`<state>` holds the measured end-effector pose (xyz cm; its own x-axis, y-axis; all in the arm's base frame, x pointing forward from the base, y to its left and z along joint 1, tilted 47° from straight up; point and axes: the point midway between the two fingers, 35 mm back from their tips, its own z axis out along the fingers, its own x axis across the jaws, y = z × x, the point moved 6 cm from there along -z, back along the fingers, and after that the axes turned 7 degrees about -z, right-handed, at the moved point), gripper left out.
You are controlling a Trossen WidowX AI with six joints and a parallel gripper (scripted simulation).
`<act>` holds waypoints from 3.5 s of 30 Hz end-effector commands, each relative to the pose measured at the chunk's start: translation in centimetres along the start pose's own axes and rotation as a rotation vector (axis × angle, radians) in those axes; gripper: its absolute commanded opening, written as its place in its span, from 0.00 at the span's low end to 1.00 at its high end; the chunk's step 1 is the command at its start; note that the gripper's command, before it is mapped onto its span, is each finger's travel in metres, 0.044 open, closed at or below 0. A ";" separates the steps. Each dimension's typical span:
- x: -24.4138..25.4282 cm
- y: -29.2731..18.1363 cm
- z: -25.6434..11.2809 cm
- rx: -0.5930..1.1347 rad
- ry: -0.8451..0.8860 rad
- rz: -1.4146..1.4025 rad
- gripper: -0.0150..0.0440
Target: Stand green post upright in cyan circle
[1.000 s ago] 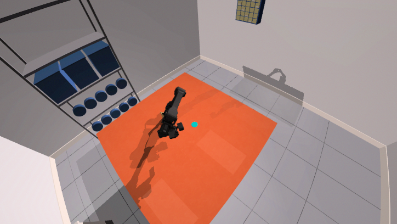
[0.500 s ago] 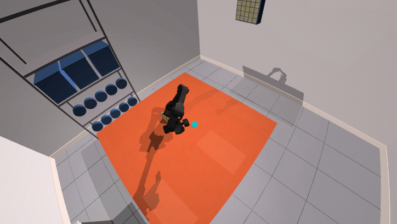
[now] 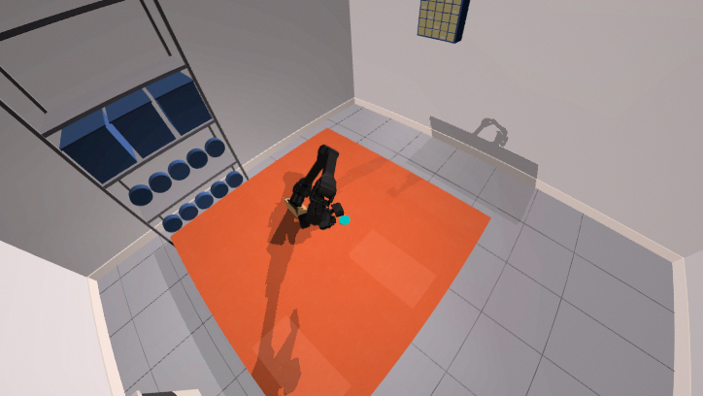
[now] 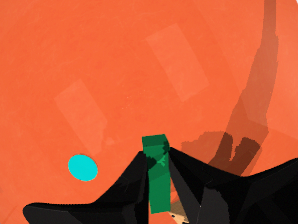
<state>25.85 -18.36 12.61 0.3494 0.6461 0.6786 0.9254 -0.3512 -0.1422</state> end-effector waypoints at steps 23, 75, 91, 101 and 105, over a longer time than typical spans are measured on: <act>7.1 -3.6 0.0 -0.010 0.025 0.016 0.29; 13.2 -9.6 1.8 -0.023 -0.067 0.007 0.29; 13.4 -10.4 2.7 -0.049 -0.156 -0.003 0.29; 13.4 -10.8 3.2 -0.073 -0.208 -0.009 0.29; 13.5 -11.0 3.4 -0.083 -0.228 -0.011 0.29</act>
<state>21.13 -3.65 21.10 0.3655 0.7756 0.5147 0.9194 -0.3871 -0.0696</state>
